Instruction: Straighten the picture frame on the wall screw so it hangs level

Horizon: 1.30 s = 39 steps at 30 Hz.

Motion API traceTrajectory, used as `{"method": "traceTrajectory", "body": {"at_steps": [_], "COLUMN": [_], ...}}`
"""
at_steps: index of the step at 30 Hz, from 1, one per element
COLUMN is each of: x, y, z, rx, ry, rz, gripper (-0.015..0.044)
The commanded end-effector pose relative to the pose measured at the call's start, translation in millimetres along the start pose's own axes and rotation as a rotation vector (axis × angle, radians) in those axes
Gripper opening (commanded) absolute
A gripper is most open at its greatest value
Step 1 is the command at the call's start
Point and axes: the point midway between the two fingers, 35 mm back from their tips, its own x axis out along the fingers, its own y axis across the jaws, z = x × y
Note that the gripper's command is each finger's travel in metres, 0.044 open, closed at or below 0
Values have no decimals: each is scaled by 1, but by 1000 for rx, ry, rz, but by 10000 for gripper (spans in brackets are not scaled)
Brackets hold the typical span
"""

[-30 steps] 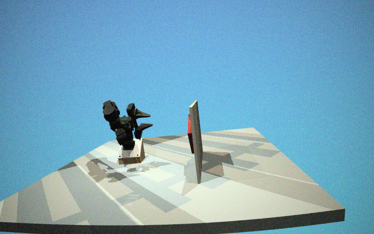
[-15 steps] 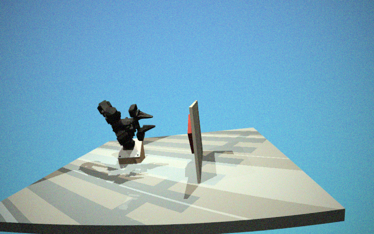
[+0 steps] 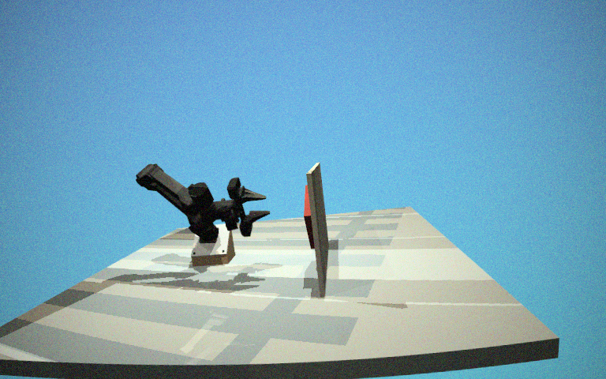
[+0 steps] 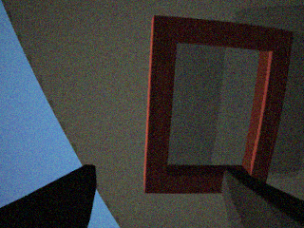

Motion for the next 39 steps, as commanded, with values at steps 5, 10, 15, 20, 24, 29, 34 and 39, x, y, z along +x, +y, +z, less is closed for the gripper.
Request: {"method": "traceTrajectory", "body": {"at_steps": [5,10,15,20,24,29,34,39], "x": [2,3,20,52,78,83,83,83], "y": [-4,-4,-1,0,-4,-5,-5,-5], "z": [-1,-1,3,4,1,-1,-1,-1], "rx": [3,3,4,5,5,6,6,6], "ry": [-4,-4,-4,-5,-5,-5,-5,-5], "rz": [-6,-6,-5,-3,-2,-2,-2,-2], "gripper": [260,260,260,260,260,260,260,260]}}
